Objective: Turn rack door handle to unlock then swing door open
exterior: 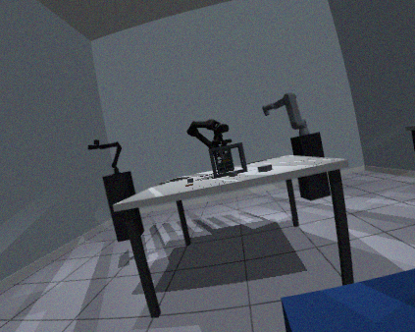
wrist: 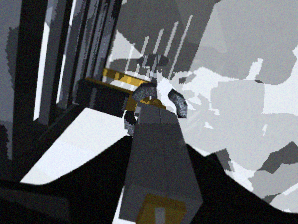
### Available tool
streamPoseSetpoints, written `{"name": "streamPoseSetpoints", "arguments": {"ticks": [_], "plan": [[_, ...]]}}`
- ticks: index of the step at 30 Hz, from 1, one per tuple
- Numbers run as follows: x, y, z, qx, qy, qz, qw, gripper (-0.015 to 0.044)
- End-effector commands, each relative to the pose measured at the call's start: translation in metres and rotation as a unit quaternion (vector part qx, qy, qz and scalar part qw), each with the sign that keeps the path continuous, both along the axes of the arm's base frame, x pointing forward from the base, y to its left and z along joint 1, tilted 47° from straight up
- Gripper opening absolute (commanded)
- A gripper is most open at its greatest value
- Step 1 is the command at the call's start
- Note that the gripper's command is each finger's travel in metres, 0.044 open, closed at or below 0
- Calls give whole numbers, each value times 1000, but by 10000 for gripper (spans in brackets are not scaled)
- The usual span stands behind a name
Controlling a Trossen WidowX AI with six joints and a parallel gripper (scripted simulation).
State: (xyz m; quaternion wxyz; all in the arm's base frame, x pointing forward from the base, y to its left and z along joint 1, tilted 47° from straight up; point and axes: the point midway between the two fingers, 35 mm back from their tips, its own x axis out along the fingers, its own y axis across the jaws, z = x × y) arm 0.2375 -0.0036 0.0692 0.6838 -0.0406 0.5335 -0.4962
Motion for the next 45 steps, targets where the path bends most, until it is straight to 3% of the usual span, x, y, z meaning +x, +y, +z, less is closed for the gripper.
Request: {"name": "streamPoseSetpoints", "arguments": {"ticks": [1,45], "plan": [[-4,-6,6,-1,24,25,999,23],[-19,-72,78,16,239,228,944,23]]}}
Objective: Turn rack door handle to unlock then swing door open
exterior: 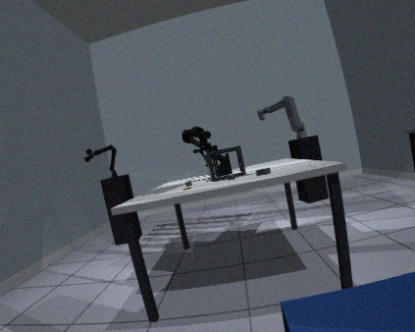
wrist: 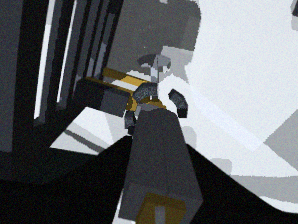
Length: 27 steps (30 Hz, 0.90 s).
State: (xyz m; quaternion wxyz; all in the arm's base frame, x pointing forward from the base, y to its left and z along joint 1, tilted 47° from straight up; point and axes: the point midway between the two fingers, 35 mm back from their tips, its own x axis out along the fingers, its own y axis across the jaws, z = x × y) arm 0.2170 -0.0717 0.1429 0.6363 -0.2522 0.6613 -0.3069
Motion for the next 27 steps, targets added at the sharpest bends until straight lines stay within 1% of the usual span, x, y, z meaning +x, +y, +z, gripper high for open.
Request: {"name": "streamPoseSetpoints", "arguments": {"ticks": [1,9,20,27], "plan": [[2,-5,6,-1,18,20,1000,23],[4,-15,16,1,48,48,998,23],[4,-15,16,1,48,48,998,23],[4,-15,16,1,48,48,998,206]]}}
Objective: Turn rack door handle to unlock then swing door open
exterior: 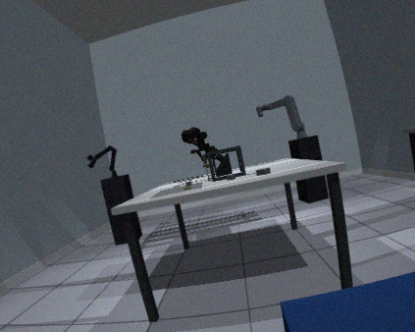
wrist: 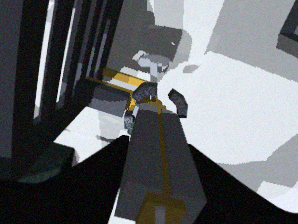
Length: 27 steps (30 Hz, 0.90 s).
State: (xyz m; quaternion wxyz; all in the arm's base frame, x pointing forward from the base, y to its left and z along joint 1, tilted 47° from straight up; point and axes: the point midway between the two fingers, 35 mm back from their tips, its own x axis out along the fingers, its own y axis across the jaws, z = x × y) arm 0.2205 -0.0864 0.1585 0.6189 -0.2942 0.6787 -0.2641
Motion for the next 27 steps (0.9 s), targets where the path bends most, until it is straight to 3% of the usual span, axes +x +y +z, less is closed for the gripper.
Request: {"name": "streamPoseSetpoints", "arguments": {"ticks": [1,4,27], "plan": [[0,0,0,-2,2,3,1000,233],[0,0,0,-2,2,3,1000,295],[3,25,24,11,-26,31,999,295]]}}
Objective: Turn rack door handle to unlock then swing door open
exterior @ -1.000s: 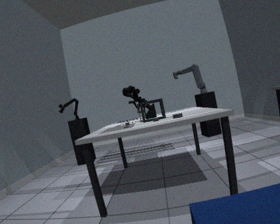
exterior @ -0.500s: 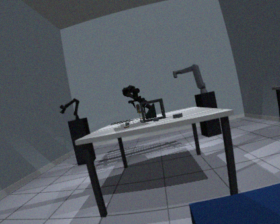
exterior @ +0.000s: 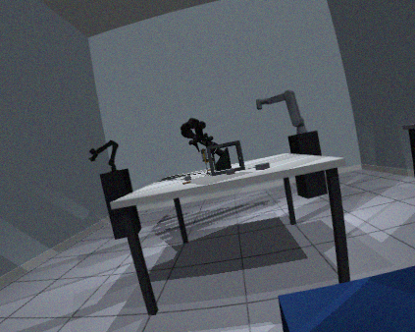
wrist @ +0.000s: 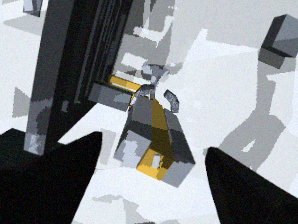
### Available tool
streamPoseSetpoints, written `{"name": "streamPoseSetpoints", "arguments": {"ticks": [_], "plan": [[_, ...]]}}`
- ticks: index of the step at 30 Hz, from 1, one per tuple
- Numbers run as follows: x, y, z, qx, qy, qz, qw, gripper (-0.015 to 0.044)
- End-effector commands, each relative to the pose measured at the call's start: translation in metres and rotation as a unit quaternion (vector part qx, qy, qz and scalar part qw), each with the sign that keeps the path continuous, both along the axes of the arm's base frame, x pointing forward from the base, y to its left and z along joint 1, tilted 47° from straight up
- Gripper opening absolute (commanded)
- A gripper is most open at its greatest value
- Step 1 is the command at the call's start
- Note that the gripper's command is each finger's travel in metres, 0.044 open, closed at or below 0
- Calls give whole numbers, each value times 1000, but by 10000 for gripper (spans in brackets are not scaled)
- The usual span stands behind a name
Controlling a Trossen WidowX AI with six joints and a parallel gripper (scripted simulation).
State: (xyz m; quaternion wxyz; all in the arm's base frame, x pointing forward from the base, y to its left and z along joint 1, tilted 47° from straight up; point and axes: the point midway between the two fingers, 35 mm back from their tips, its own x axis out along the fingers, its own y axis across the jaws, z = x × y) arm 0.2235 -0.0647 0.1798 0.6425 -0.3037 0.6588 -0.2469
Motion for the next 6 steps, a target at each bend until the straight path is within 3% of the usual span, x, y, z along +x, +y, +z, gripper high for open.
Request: {"name": "streamPoseSetpoints", "arguments": {"ticks": [1,6], "plan": [[0,5,4,4,-6,3,1000,295],[-1,11,10,7,-12,10,1000,295]]}}
